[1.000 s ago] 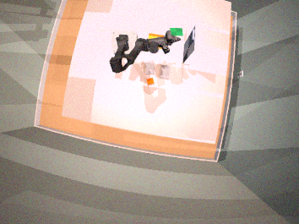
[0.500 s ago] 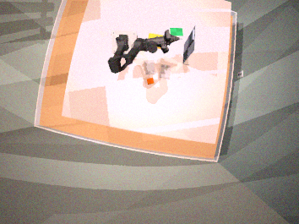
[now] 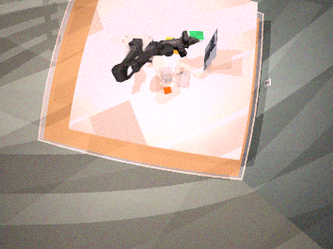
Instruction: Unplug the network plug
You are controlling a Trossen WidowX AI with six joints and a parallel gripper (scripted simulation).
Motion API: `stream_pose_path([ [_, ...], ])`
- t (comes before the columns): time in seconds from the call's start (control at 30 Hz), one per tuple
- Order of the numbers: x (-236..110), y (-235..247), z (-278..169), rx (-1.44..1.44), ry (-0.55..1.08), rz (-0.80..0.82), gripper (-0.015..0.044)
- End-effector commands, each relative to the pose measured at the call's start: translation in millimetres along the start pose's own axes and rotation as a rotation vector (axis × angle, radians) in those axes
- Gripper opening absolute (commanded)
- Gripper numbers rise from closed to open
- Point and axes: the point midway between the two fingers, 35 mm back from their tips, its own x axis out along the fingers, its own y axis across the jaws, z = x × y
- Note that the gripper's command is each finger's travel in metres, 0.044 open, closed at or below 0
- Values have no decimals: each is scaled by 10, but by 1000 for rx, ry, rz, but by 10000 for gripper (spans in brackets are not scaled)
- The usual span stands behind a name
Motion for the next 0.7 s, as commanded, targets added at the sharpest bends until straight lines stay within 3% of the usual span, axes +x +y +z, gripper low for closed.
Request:
stream_pose_path([
  [0.0,-39,95,5,6,-4,-3,0],
  [0.37,-123,232,-10,4,1,-12,0],
  [0.67,-57,-265,-260,-114,124,-204,0],
])
